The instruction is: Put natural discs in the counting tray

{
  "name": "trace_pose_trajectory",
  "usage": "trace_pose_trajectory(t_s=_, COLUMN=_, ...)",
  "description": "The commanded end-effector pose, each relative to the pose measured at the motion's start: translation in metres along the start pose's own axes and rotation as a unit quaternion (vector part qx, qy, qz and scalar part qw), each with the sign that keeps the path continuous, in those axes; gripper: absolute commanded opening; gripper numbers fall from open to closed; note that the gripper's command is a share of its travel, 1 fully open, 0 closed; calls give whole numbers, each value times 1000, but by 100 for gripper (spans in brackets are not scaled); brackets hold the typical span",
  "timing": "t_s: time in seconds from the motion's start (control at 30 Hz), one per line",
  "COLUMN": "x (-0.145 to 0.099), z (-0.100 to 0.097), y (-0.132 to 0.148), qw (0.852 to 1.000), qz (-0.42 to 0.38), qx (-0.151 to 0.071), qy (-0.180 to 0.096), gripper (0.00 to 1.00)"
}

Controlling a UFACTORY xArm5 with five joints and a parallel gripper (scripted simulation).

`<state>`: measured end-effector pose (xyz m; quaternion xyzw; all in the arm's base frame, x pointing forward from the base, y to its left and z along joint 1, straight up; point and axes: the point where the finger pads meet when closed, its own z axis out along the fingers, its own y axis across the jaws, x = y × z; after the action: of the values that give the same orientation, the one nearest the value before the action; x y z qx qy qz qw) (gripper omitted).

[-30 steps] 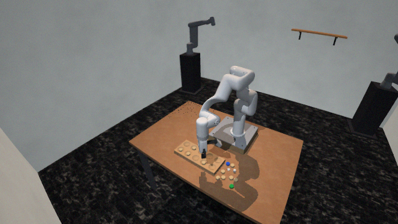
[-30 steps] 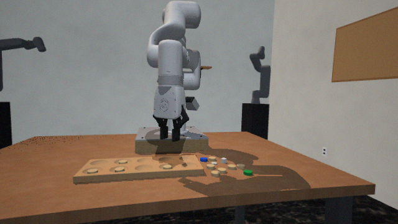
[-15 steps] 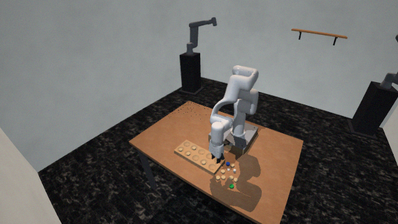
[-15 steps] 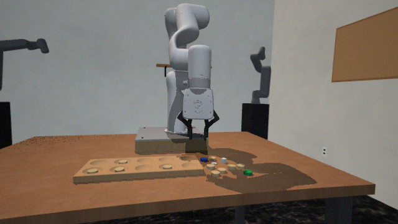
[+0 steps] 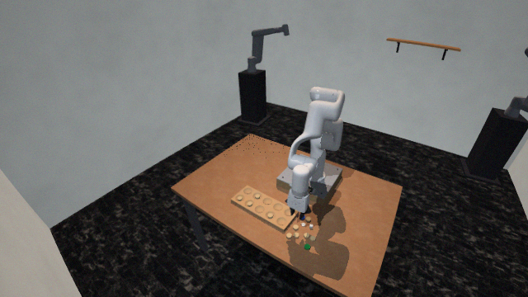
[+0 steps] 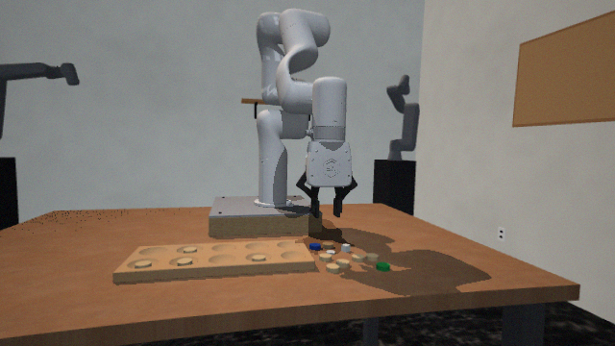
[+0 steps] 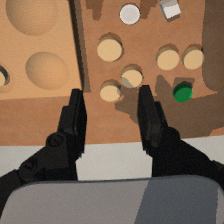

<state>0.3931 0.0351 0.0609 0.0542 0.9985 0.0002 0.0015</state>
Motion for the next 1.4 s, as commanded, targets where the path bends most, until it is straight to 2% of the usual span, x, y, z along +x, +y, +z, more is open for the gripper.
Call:
trace_pose_trajectory(t_s=0.0, x=0, z=37, y=0, qw=1000, qz=-1, qx=0, qy=0, gripper=47)
trace_pose_trajectory(t_s=0.13, x=-1, z=68, y=0, qw=1000, qz=-1, qx=0, qy=0, gripper=47)
trace_pose_trajectory(t_s=0.2, x=-1, z=68, y=0, qw=1000, qz=-1, qx=0, qy=0, gripper=47)
trace_pose_trajectory(t_s=0.27, x=0, z=85, y=0, qw=1000, qz=-1, qx=0, qy=0, gripper=47)
trace_pose_trajectory(t_s=0.33, x=0, z=92, y=0, qw=1000, qz=-1, qx=0, qy=0, gripper=47)
trace_pose_trajectory(t_s=0.8, x=0, z=93, y=0, qw=1000, qz=-1, qx=0, qy=0, gripper=47)
trace_pose_trajectory(t_s=0.83, x=0, z=93, y=0, qw=1000, qz=-1, qx=0, qy=0, gripper=0)
trace_pose_trajectory(t_s=1.37, x=0, z=93, y=0, qw=1000, qz=-1, qx=0, qy=0, gripper=0)
